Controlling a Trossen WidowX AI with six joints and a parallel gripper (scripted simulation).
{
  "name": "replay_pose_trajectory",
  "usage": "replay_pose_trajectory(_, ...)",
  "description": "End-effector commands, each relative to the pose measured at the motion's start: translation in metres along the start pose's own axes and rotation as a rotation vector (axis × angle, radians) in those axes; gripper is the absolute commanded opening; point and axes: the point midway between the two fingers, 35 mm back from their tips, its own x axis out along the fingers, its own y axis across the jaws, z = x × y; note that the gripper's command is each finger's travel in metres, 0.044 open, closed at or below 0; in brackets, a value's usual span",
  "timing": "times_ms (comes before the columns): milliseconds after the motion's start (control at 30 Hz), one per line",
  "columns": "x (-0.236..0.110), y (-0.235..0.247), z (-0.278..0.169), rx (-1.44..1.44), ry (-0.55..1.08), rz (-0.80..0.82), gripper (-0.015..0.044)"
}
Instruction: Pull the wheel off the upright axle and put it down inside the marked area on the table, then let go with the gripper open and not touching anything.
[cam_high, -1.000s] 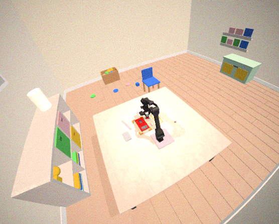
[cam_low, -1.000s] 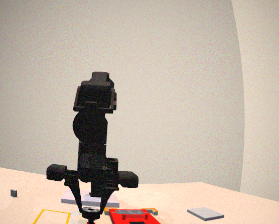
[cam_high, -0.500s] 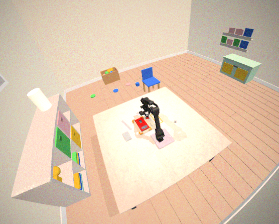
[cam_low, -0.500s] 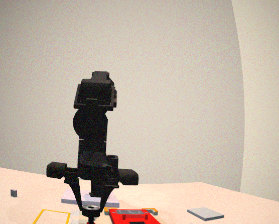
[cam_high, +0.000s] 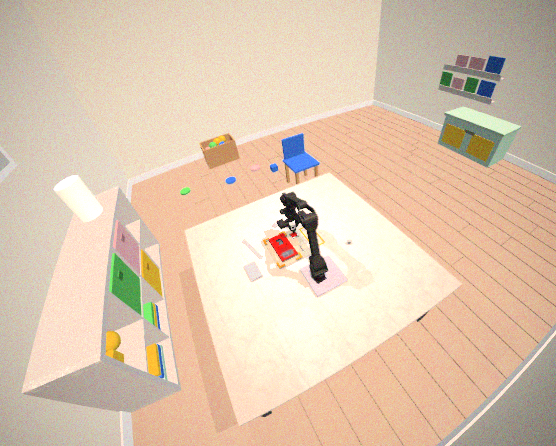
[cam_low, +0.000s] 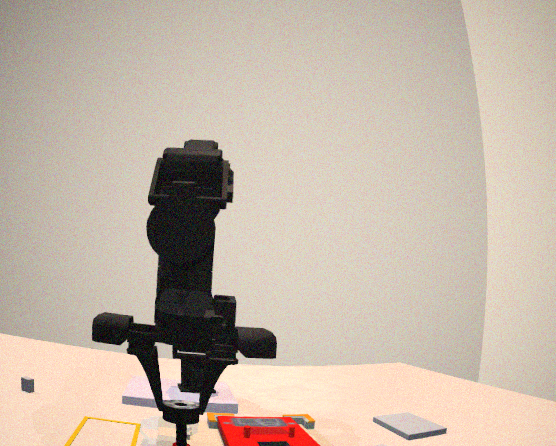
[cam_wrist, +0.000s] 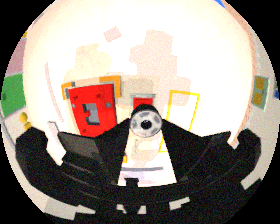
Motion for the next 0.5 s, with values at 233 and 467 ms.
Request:
replay_pose_trajectory(233, -0.013, 0.000, 0.001, -0.004, -0.003, 0.003, 0.0000)
replay_pose_trajectory(467, -0.040, 0.000, -0.001, -0.004, -0.003, 0.003, 0.0000)
